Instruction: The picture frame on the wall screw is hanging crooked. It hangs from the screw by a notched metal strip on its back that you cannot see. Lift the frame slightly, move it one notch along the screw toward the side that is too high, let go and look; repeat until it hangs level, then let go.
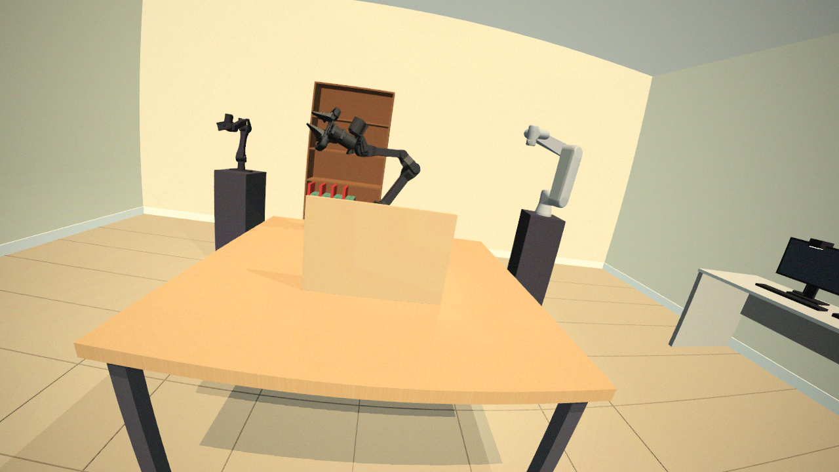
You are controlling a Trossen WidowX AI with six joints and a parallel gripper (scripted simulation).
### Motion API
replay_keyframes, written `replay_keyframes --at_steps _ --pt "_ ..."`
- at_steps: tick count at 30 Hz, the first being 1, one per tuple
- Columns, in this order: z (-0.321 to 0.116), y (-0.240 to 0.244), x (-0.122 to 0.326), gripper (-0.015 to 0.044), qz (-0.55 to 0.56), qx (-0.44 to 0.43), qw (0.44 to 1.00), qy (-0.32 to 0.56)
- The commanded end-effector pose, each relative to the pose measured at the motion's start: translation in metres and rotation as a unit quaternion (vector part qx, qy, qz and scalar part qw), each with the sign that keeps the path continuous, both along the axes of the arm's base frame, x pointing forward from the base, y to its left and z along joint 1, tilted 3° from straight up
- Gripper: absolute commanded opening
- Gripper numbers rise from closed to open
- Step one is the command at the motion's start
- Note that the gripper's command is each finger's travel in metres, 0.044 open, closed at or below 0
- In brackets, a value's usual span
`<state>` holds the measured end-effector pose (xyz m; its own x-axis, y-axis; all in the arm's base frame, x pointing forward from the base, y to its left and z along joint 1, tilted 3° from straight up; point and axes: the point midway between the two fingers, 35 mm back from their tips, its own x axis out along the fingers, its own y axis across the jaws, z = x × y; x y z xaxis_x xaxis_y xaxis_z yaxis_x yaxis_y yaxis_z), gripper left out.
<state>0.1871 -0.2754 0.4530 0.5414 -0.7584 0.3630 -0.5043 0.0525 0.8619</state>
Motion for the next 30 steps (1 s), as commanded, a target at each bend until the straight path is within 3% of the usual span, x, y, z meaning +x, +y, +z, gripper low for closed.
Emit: replay_keyframes --at_steps 1,11,22,30 --pt "-0.030 0.047 0.042 0.0260 0.071 0.001 0.996 0.049" --pt "-0.104 0.177 0.098 0.0260 0.254 -0.032 0.953 0.160" --pt "-0.192 0.319 0.085 0.0260 0.442 -0.134 0.847 0.264" --pt "-0.204 0.336 0.079 0.0260 0.465 -0.153 0.828 0.275"
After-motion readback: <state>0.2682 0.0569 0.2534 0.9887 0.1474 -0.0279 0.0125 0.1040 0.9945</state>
